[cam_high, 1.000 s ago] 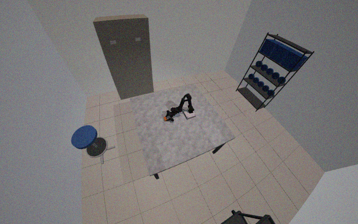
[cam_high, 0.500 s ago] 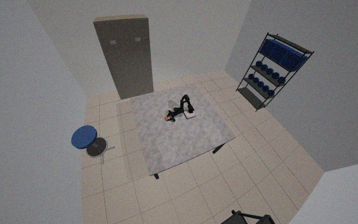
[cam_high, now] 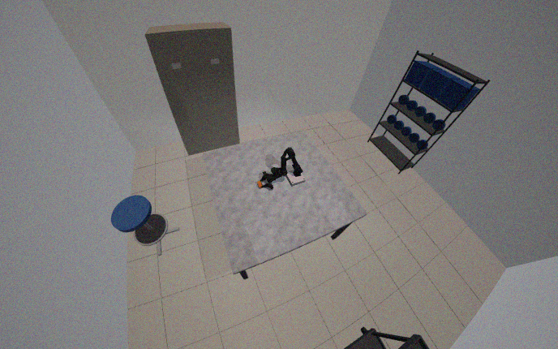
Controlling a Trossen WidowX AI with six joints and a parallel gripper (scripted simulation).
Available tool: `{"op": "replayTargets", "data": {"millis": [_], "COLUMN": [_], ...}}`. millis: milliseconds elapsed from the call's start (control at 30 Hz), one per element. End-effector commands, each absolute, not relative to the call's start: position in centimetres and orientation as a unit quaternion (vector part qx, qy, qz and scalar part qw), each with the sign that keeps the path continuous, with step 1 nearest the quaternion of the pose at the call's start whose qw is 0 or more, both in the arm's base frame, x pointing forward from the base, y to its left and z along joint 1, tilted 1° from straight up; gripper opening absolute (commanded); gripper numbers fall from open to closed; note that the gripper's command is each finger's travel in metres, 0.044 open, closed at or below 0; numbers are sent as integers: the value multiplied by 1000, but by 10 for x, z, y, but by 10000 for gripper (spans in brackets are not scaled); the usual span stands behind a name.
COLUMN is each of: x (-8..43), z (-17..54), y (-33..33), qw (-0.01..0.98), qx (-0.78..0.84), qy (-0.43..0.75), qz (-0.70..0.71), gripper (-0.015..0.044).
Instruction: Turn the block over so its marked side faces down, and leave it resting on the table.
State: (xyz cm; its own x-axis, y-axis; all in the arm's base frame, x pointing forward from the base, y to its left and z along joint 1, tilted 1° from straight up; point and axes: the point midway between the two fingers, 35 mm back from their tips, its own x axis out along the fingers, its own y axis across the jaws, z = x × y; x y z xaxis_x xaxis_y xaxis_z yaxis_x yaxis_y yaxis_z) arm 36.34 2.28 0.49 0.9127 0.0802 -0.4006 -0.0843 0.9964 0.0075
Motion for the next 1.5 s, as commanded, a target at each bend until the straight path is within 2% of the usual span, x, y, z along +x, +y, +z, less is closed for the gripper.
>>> {"op": "replayTargets", "data": {"millis": [0, 500, 1467], "x": [363, 363, 363], "z": [5, 5, 5], "y": [23, 23, 23], "qw": [978, 978, 978], "qx": [-3, -3, -3], "qy": [203, 203, 203], "qz": [43, 43, 43], "gripper": [53, 440, 440]}}
